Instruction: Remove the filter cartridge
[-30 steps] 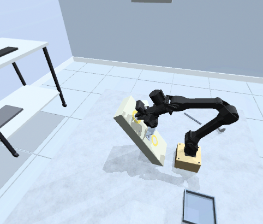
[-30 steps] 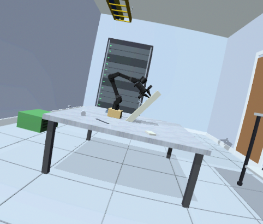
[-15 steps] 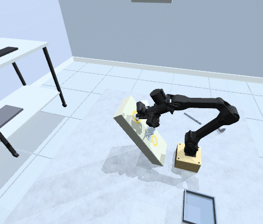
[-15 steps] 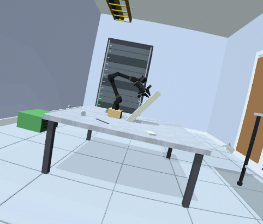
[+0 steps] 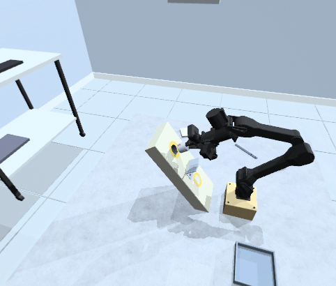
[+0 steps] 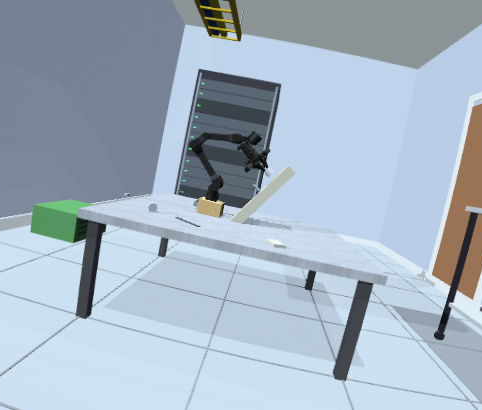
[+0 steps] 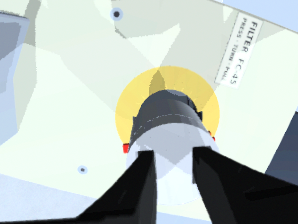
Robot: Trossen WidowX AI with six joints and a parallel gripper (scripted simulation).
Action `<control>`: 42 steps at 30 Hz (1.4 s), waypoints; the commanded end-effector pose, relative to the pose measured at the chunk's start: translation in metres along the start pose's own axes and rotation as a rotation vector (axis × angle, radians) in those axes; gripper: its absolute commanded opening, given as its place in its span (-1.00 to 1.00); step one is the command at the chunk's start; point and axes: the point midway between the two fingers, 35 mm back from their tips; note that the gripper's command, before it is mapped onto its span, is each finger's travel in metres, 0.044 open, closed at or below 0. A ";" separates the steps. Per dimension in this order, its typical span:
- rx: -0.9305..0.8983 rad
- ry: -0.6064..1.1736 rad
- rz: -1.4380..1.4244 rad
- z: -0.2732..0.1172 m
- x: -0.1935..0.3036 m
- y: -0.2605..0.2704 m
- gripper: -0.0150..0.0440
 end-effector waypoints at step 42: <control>0.001 0.004 0.006 0.004 -0.015 0.056 -0.17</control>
Point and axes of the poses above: the point midway between the two fingers, 35 mm back from their tips, its own z axis out along the fingers, its own y axis across the jaws, x = y × z, and after that the axes turned 7 degrees about z, right-handed
